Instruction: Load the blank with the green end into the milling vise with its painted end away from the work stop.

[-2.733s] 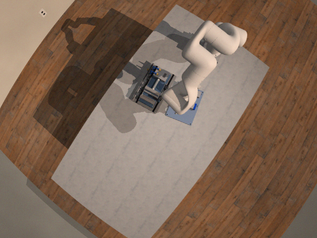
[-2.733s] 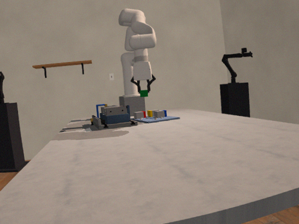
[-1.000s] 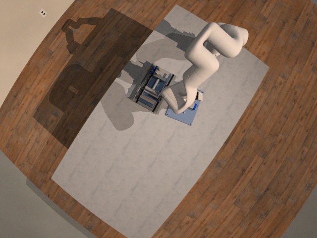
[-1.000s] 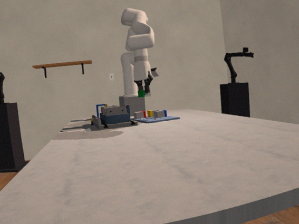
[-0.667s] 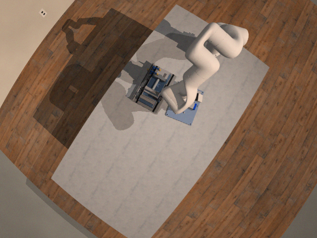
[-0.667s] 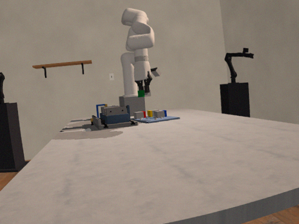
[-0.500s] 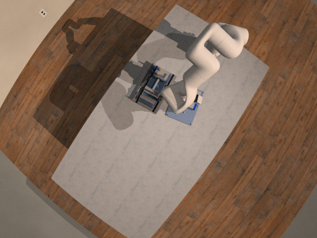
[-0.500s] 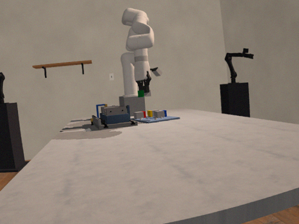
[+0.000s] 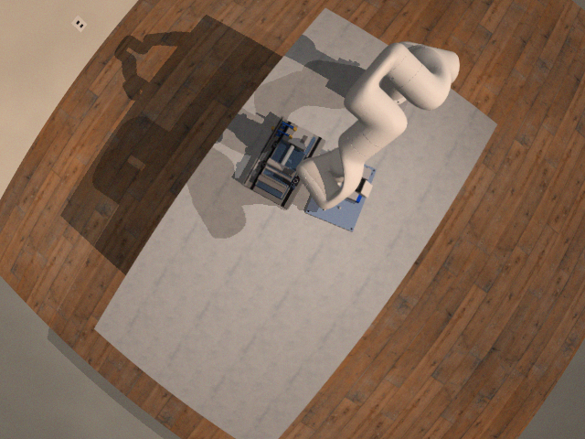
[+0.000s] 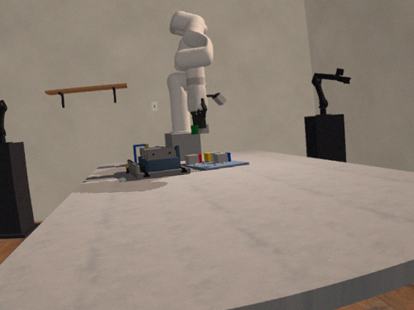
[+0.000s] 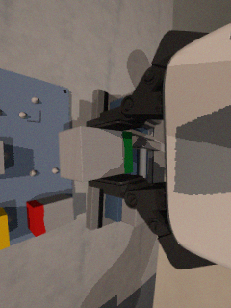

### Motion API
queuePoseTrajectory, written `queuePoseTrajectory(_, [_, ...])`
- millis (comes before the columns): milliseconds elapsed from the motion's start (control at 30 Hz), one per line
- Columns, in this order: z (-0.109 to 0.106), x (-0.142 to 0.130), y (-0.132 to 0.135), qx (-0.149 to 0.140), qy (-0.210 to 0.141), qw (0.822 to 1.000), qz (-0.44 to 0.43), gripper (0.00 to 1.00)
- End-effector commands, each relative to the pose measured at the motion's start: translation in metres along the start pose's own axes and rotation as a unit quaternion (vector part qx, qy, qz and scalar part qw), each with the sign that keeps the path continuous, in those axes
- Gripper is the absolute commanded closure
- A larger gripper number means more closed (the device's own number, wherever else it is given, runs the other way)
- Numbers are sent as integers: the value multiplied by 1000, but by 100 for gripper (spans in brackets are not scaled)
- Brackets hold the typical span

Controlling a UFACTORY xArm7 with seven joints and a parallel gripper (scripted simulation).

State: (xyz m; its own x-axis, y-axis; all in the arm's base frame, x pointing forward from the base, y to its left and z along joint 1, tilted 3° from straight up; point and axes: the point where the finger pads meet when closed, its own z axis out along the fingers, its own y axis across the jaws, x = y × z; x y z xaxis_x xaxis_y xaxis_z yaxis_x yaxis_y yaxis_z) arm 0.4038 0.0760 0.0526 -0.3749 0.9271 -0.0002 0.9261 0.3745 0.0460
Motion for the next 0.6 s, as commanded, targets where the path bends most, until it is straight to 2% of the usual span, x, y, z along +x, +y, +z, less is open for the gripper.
queuePoseTrajectory(0, [-1,0,1,-1,-2,999,48,100])
queuePoseTrajectory(267, [-1,0,1,-1,-2,998,58,100])
queuePoseTrajectory(567, [0,-44,12,-1,-2,998,58,100])
